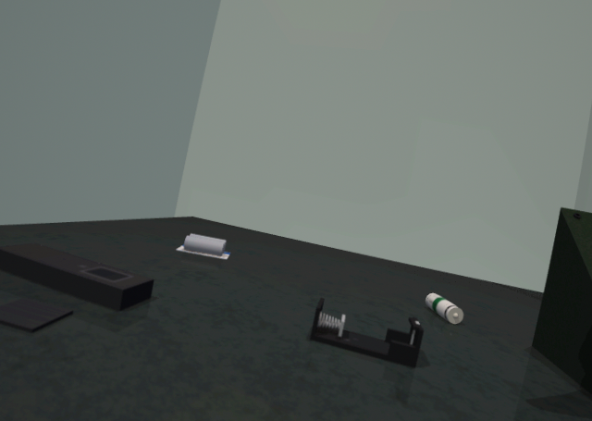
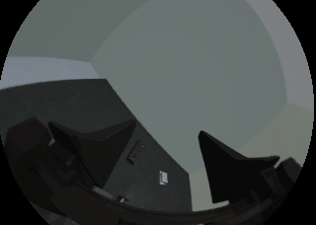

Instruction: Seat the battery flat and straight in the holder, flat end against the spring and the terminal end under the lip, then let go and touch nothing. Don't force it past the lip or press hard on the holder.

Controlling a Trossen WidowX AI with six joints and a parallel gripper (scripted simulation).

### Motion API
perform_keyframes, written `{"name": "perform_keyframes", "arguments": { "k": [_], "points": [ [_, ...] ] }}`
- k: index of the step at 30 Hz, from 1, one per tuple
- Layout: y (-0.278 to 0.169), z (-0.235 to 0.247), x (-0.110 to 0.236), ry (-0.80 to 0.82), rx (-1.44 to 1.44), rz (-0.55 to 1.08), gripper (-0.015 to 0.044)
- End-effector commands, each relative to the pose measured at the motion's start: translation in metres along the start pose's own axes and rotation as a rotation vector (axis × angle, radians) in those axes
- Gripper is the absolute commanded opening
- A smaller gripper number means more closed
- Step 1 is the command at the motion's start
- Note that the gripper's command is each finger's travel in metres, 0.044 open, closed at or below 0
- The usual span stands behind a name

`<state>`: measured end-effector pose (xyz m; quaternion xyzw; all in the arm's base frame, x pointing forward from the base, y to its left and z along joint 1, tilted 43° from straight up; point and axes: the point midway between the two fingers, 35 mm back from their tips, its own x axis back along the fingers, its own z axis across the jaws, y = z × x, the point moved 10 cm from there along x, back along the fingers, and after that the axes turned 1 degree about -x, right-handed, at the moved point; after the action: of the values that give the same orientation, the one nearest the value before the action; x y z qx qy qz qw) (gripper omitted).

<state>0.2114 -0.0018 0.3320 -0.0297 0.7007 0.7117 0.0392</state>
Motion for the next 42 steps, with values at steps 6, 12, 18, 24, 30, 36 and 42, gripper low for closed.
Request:
{"name": "perform_keyframes", "arguments": {
  "k": [6,12,18,24,30,36,42],
  "points": [
    [-0.038,-0.022,-0.025,-0.071,-0.053,0.22,0.0246],
    [-0.111,-0.066,-0.047,-0.167,-0.197,0.588,0.0246],
    [-0.166,-0.097,-0.046,-0.232,-0.368,0.85,0.0246],
    [-0.243,-0.135,-0.02,-0.366,-0.719,1.206,0.0246],
    [-0.307,-0.155,0.027,-0.513,-1.163,1.501,0.0246],
    [-0.351,-0.156,0.075,-0.637,-1.622,1.699,0.0246],
    [-0.352,-0.156,0.077,-0.641,-1.637,1.705,0.0246]
  ]
}}
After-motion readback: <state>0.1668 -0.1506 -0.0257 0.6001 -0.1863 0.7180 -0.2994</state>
